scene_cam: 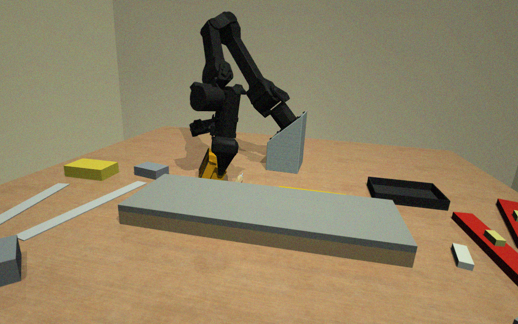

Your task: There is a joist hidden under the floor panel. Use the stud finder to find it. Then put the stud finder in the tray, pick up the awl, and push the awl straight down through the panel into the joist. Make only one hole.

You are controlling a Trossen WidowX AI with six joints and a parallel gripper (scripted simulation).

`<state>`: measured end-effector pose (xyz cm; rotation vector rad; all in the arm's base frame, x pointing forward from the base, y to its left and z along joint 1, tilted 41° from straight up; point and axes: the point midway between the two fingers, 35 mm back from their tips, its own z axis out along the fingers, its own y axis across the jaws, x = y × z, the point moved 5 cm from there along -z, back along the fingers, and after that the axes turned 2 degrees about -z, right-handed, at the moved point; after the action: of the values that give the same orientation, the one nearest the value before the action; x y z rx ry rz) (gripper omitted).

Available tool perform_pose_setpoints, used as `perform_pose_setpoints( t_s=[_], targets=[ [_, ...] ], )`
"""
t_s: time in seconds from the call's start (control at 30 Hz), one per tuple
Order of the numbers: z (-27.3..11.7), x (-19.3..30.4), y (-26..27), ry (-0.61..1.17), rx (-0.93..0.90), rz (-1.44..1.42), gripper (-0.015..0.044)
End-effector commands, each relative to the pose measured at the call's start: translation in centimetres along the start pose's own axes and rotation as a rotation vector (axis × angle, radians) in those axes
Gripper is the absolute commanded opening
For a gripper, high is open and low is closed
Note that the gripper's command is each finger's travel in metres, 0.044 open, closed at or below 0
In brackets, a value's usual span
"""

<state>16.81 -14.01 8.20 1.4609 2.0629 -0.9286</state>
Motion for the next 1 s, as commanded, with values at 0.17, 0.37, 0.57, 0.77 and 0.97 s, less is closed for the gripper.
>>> perform_pose_setpoints(
  t_s=[0.17, 0.37, 0.57, 0.77, 0.97],
  targets=[
    [0.5, 0.3, 0.0, 0.008, 0.003, -0.011, 0.0407],
    [0.5, 0.3, 0.0, 0.008, 0.003, -0.011, 0.0367],
    [0.5, 0.3, 0.0, 0.008, 0.003, -0.011, 0.0288],
    [-0.1, 0.2, 0.1, 0.010, 0.002, -0.011, 0.0130],
    [-0.8, 0.1, 0.2, 0.013, 0.001, -0.010, 0.0000]
  ],
)
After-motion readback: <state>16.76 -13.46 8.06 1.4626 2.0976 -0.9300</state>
